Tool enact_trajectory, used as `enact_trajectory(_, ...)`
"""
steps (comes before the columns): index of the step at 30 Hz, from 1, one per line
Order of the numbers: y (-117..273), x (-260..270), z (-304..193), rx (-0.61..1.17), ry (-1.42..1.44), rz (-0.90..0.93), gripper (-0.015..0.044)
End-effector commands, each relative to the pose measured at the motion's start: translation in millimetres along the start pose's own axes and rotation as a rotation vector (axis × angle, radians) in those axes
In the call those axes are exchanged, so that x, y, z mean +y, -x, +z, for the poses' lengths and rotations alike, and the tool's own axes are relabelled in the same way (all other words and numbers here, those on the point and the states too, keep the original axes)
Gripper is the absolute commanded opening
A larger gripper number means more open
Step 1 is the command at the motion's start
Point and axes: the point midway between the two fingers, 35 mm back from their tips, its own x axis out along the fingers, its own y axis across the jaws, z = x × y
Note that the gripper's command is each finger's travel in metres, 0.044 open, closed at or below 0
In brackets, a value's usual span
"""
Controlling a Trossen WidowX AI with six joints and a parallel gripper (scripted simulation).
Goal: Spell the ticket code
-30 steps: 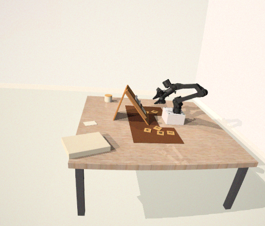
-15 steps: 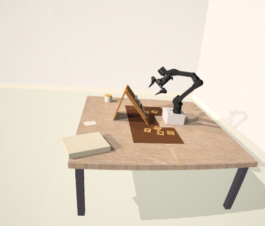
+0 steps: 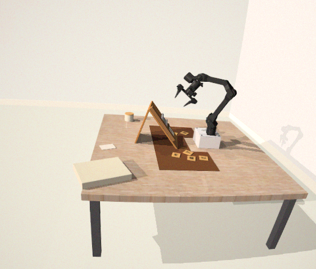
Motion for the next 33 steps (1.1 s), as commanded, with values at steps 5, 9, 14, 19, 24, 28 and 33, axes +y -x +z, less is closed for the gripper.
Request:
enact_trajectory(5, 0.8, -2.7, 0.7, -0.006, 0.015, 0.000, 0.0440)
enact_trajectory(9, 7.8, -2.1, -9.0, -0.005, 0.016, 0.003, 0.0440)
enact_trajectory(14, 20.7, -0.9, -24.8, -0.004, 0.016, 0.002, 0.0440)
enact_trajectory(19, 20.7, -0.9, -24.8, -0.004, 0.016, 0.002, 0.0440)
enact_trajectory(24, 18.3, -1.7, -23.8, -0.008, 0.017, 0.007, 0.0387)
enact_trajectory(28, -1.2, -8.3, -15.1, -0.037, 0.027, 0.050, 0.0340)
enact_trajectory(33, -39.8, -18.3, 8.8, -0.081, 0.049, 0.128, 0.0340)
